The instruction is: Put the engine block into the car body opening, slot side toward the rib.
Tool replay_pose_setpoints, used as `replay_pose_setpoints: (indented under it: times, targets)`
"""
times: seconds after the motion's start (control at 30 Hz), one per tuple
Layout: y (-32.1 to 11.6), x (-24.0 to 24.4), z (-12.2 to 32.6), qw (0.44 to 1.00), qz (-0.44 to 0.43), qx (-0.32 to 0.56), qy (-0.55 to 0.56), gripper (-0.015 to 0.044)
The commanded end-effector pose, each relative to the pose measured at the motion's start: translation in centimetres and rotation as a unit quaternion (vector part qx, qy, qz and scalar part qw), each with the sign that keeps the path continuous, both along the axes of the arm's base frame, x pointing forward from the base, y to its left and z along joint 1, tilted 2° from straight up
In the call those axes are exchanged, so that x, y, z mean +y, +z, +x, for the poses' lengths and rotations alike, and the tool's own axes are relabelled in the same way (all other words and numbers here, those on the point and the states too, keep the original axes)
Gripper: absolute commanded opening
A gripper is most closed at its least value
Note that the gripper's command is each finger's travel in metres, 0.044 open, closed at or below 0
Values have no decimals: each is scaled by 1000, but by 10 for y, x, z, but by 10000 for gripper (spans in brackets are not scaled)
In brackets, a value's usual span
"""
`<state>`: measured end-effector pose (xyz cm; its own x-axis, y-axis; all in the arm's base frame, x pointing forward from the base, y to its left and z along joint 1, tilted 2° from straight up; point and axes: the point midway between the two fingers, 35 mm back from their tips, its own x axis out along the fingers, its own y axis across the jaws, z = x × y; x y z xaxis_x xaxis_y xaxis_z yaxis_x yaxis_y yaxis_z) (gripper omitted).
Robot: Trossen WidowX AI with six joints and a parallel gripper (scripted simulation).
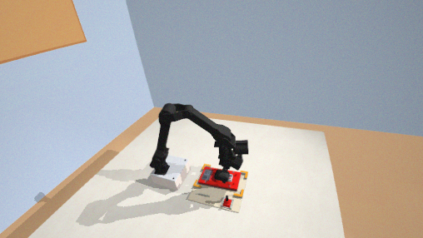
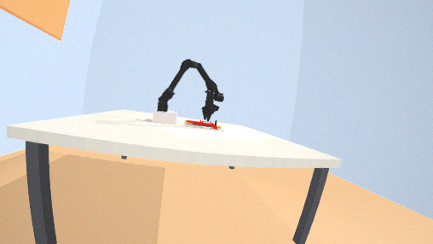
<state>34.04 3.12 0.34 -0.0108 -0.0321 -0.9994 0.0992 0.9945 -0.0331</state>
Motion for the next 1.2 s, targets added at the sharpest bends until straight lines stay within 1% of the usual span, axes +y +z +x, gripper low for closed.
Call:
replay_pose_setpoints:
  times: [0.0, 0.13, 0.7, 1.17]
  targets:
    - [11, -1, 3, 1000, 3, -6, 1, 440]
    - [11, -1, 3, 1000, 3, -6, 1, 440]
    - [11, -1, 3, 1000, 3, -6, 1, 0]
    - [11, -1, 3, 1000, 3, -6, 1, 0]
